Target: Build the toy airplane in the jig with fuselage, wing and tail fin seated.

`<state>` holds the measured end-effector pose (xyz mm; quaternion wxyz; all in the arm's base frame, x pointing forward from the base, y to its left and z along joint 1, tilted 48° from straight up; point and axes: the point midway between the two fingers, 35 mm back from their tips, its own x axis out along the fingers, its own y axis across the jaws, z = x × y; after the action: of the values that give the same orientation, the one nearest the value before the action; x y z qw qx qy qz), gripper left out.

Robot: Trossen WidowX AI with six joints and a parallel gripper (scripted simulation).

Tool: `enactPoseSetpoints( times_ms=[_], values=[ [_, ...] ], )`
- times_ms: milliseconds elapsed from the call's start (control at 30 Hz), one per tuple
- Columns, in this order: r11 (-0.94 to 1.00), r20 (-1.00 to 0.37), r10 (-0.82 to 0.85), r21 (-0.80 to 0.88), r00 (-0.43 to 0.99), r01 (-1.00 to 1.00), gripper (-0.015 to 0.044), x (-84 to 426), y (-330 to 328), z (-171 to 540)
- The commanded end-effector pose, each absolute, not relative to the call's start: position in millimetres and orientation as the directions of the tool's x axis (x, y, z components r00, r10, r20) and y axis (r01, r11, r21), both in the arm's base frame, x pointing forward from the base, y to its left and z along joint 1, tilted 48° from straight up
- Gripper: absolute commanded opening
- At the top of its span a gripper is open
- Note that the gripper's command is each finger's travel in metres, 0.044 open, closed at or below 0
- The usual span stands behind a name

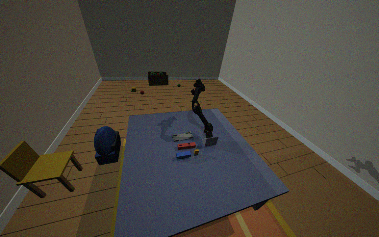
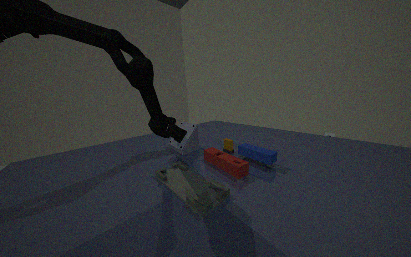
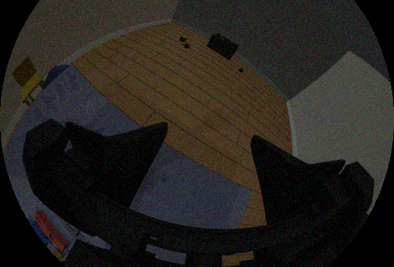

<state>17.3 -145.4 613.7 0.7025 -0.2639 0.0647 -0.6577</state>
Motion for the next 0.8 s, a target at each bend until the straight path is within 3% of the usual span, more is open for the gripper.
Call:
enactPoseSetpoints(
  times_ms=[0,133,433,767],
  values=[
    [-0.004,0.256,-0.958,-0.456,0.126,0.890,0.0426,17.3,-145.4,613.7],
    [0.080,0.249,-0.950,-0.388,0.189,0.918,0.0440,11.5,-158.4,608.0],
    [0.337,0.121,-0.933,-0.030,0.338,0.941,0.0440,10.9,-228.2,563.7],
    [0.535,-0.103,-0.817,0.234,0.568,0.812,0.0440,89.8,-291.2,492.7]
  ],
)
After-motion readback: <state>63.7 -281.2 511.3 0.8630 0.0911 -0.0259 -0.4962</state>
